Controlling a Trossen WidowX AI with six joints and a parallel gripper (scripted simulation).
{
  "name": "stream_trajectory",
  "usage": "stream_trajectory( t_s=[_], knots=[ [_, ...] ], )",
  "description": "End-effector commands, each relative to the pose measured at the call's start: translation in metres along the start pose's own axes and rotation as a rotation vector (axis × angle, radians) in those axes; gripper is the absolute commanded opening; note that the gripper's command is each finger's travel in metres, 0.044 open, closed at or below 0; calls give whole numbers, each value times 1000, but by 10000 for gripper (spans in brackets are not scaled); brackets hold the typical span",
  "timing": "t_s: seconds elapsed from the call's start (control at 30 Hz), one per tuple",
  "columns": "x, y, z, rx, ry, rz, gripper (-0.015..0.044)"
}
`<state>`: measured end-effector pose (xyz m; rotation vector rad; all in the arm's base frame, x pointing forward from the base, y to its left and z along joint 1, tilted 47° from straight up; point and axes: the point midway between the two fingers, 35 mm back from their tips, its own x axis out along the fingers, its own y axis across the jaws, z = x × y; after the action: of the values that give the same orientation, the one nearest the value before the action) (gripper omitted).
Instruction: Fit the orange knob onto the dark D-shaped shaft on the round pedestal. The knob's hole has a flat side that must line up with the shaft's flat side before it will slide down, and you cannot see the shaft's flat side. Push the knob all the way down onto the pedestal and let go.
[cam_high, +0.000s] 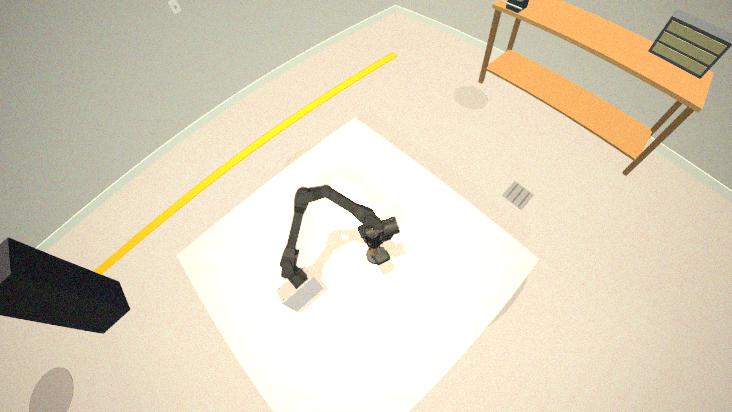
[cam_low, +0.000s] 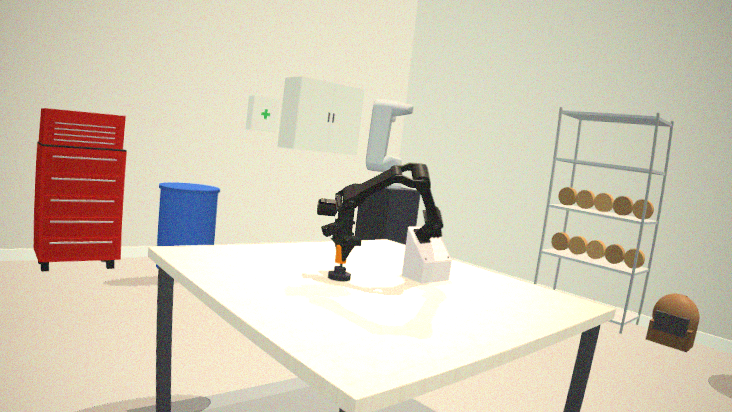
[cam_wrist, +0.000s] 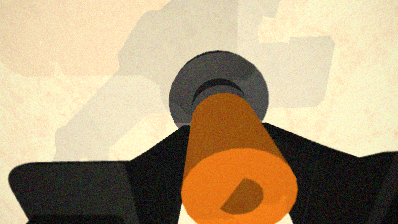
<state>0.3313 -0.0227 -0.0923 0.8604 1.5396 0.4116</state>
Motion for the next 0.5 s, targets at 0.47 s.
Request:
stream_trajectory(
  t_s=[0.47],
  knots=[
    [-2,0,-6,210,-2,0,0]
  ],
)
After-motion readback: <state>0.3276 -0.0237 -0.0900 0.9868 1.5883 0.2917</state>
